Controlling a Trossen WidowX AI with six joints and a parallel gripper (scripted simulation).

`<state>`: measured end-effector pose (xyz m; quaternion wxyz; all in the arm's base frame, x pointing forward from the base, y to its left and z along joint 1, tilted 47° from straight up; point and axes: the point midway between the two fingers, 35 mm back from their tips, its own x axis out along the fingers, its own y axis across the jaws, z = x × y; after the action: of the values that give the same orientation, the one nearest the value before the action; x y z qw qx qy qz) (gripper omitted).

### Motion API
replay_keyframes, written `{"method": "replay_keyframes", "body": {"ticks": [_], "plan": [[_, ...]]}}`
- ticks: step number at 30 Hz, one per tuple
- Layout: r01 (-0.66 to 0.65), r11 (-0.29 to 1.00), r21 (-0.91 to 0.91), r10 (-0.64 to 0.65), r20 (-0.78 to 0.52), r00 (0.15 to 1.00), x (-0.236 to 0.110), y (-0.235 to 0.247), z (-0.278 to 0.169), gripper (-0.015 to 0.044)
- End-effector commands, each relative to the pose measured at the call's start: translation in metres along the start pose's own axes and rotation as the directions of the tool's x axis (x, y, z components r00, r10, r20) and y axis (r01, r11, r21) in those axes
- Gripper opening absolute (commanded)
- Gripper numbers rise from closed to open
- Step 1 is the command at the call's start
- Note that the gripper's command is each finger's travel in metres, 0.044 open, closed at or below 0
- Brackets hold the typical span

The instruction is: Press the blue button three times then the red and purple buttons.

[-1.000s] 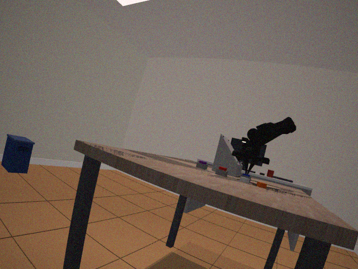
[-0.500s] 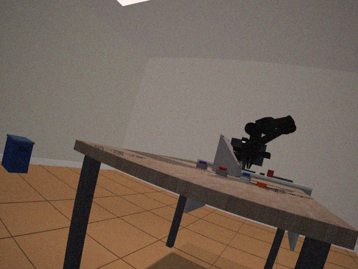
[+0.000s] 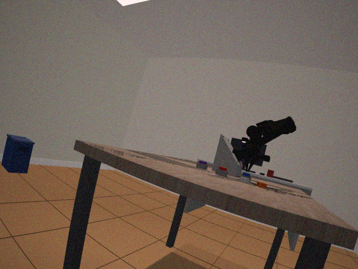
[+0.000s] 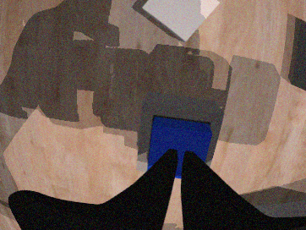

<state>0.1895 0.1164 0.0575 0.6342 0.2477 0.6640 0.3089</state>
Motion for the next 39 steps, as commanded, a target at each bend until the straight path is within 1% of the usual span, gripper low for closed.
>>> {"method": "replay_keyframes", "body": {"ticks": [1,6,27,29,32,37,39], "plan": [[-0.005,1.000,0.007,0.005,-0.007,1.000,0.007,0.000,-0.002,0.0020],[-0.006,1.000,0.007,0.006,-0.007,1.000,0.014,0.000,-0.003,0.0020],[-0.006,1.000,0.007,0.006,-0.007,1.000,0.014,0.000,-0.003,0.0020],[-0.001,1.000,0.001,0.001,0.000,1.000,0.006,0.000,-0.001,0.0020],[-0.004,1.000,0.007,0.004,-0.007,1.000,-0.017,0.000,-0.002,0.0020],[-0.004,1.000,0.007,0.004,-0.007,1.000,-0.021,-0.001,-0.002,0.0020],[0.001,1.000,0.008,-0.001,-0.006,1.000,-0.036,-0.002,-0.001,0.0020]]}}
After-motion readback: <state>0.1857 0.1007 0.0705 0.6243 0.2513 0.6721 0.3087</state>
